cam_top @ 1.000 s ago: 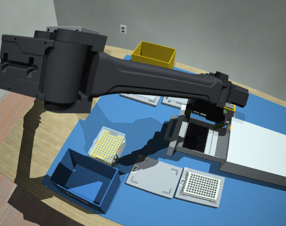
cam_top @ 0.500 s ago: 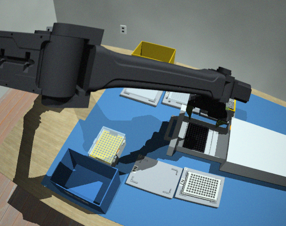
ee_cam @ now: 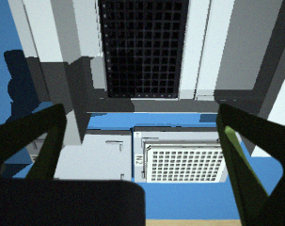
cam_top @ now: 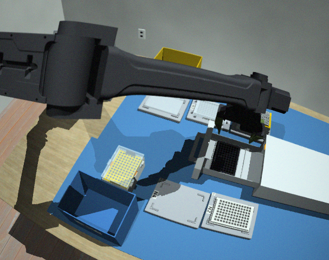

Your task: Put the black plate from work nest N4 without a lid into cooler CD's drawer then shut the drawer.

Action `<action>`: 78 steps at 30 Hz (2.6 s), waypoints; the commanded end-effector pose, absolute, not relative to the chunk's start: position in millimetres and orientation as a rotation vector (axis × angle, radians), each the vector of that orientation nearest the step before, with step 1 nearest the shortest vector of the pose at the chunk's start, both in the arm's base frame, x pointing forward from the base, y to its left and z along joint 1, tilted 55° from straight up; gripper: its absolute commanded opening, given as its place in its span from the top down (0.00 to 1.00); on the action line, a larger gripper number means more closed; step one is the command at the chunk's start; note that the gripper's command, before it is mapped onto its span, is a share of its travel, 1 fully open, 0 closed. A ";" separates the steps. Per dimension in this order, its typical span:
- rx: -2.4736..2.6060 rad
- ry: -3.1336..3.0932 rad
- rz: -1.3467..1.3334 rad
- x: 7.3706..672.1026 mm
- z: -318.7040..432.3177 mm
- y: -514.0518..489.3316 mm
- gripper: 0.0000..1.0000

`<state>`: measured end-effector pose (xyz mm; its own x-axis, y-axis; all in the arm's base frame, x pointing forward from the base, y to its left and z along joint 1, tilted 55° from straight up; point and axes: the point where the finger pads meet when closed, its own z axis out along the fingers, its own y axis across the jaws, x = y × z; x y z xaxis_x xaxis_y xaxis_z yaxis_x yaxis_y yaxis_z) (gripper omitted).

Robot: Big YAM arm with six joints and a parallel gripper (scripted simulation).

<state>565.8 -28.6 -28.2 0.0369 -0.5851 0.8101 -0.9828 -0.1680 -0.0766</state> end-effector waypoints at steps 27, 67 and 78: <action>1.815 -1.592 1.030 573.4 -19.5 -17.2 0.00; 1.797 -1.603 1.024 468.1 -35.2 -57.6 1.00; 1.797 -1.602 1.022 433.3 -41.8 -66.8 1.00</action>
